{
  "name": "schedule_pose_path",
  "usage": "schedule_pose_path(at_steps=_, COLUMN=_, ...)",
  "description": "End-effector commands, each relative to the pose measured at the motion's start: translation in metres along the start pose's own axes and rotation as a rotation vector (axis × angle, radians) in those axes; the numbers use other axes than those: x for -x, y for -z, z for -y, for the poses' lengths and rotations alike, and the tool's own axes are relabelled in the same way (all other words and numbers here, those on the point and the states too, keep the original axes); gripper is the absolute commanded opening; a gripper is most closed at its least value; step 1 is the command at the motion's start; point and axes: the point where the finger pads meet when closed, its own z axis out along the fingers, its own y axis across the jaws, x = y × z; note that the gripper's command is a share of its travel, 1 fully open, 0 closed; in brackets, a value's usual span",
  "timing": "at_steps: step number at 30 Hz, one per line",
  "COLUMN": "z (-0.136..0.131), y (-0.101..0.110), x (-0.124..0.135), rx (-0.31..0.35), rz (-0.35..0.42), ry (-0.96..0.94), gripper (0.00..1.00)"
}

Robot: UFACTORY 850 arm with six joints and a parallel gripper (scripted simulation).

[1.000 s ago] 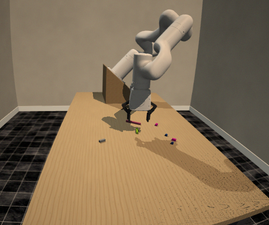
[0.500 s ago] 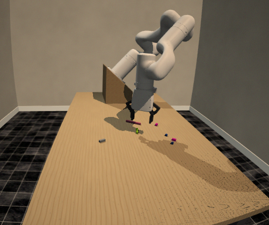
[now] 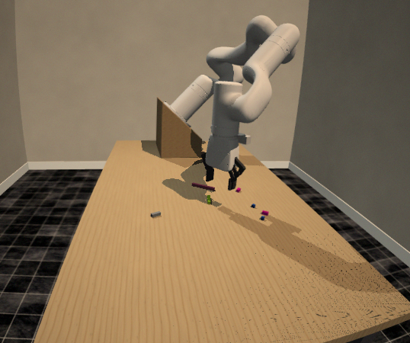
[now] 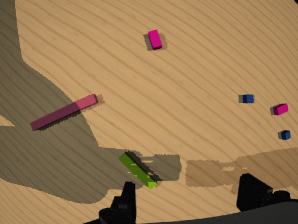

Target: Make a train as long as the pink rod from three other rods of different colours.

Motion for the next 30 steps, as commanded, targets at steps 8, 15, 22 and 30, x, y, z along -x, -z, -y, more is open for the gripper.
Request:
schedule_pose_path(at_steps=8, z=-0.011, y=0.001, x=-0.007, rx=-0.017, rz=-0.002, ry=-0.349, gripper=1.0)
schedule_pose_path(at_steps=15, z=-0.017, y=0.002, x=-0.012, rx=-0.017, rz=-0.001, ry=-0.55, gripper=1.0)
schedule_pose_path(at_steps=22, z=-0.022, y=0.002, x=-0.016, rx=-0.017, rz=0.001, ry=-0.737, gripper=1.0)
schedule_pose_path(at_steps=30, z=-0.029, y=0.002, x=-0.021, rx=-0.017, rz=0.003, ry=-0.963, gripper=1.0)
